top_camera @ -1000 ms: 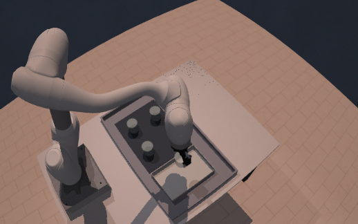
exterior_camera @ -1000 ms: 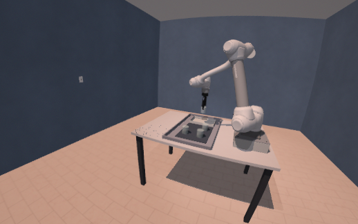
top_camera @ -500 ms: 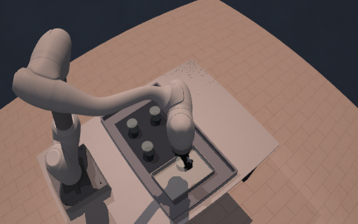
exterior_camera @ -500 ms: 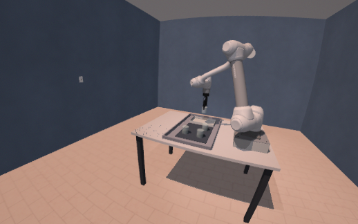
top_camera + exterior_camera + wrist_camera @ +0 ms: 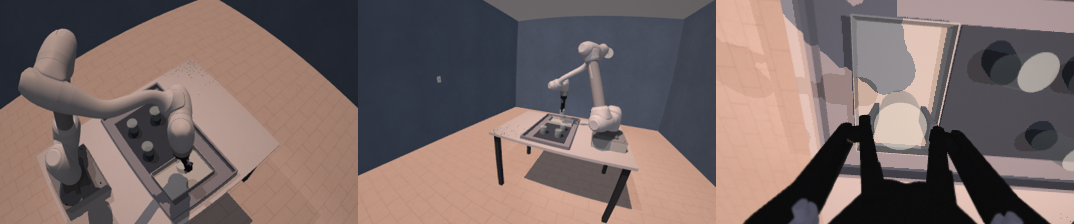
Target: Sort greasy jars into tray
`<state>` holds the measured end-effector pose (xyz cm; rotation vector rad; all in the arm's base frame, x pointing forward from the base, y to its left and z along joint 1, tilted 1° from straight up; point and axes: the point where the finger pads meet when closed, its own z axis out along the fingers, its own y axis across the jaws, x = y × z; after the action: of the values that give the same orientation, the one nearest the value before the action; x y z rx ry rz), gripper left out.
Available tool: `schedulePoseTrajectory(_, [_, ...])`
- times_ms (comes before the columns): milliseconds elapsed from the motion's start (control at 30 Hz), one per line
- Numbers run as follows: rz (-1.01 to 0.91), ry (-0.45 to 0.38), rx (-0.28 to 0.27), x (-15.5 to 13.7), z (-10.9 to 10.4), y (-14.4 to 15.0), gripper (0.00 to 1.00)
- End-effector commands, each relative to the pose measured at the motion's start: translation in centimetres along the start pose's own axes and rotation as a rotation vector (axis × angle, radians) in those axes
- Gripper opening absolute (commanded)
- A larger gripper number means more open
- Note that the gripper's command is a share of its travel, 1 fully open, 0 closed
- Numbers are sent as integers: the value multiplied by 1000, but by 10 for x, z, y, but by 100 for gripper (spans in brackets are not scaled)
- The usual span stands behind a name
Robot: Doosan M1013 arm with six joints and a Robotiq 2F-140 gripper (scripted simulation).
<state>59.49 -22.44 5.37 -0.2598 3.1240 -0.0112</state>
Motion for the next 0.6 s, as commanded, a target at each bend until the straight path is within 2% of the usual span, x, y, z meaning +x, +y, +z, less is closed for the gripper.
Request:
schedulePoseTrajectory(0, [0,0,0,0,6,0,0])
schedulePoseTrajectory(567, [0,0,0,0,45,0,0])
